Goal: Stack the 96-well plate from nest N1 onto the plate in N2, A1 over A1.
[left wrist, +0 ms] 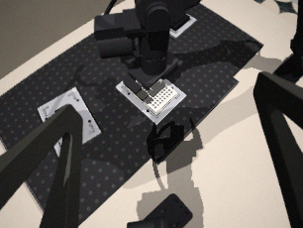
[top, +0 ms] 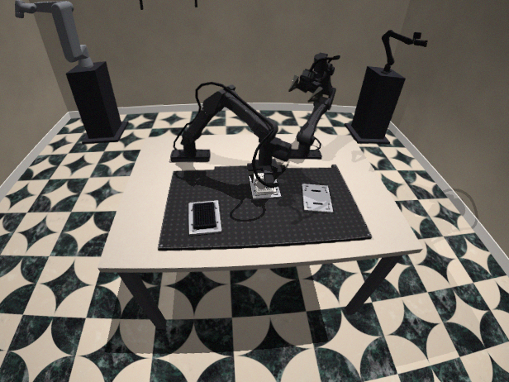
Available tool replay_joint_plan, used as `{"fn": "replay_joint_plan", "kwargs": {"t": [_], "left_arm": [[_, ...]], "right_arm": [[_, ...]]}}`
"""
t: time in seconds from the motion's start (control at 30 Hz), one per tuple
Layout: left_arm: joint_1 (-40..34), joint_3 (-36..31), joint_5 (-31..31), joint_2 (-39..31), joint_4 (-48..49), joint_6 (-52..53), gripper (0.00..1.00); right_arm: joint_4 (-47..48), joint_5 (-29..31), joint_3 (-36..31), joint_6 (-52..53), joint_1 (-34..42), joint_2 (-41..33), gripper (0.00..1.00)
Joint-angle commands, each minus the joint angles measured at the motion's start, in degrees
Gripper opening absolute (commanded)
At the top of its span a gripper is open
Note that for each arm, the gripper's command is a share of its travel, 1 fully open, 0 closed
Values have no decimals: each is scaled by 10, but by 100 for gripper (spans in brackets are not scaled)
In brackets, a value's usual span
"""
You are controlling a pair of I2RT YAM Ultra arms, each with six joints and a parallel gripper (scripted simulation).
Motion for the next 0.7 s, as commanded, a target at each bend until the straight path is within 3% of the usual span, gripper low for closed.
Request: {"fn": "replay_joint_plan", "kwargs": {"t": [0.0, 0.23, 0.47, 0.67], "left_arm": [[-6, 17, -6, -11, -9, -4, 100], [-6, 17, -6, -11, -9, -4, 100], [-6, 17, -6, -11, -9, -4, 100], [-6, 17, -6, -11, -9, -4, 100]], "right_arm": [[27, 1, -14, 2, -5, 5, 100], [-13, 1, -3, 6, -1, 5, 100], [-87, 1, 72, 8, -1, -9, 100], [-94, 1, 107, 8, 0, -10, 100]]}}
